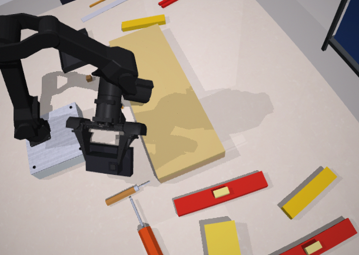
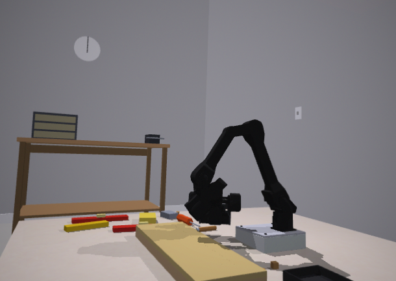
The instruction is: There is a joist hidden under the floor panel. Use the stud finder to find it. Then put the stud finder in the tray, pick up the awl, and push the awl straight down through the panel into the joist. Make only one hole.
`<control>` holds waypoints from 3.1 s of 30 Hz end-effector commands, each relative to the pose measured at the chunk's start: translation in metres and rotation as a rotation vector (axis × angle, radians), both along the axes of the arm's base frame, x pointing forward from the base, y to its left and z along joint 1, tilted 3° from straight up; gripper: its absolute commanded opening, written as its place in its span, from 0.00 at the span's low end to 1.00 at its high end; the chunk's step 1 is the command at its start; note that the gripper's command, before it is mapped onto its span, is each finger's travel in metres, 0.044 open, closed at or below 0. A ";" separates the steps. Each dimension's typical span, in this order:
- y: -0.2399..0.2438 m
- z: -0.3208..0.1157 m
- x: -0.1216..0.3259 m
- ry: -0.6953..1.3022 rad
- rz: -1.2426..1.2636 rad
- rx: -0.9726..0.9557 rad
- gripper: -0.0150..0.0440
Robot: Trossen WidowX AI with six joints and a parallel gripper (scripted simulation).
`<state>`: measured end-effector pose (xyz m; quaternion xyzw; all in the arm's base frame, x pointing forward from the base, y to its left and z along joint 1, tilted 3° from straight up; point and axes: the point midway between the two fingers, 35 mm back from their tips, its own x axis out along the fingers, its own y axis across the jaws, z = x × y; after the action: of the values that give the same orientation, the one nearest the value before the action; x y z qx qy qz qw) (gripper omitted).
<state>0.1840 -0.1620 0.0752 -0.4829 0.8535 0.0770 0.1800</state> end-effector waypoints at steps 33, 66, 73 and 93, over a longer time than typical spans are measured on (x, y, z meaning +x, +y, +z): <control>0.000 -0.039 0.003 -0.013 -0.003 0.003 0.79; 0.003 -0.042 0.006 -0.013 -0.003 0.004 0.90; 0.005 -0.042 0.007 -0.013 -0.003 0.004 0.90; 0.005 -0.042 0.008 -0.013 -0.003 0.004 0.90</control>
<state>0.1912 -0.1586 0.0362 -0.4860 0.8522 0.0755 0.1787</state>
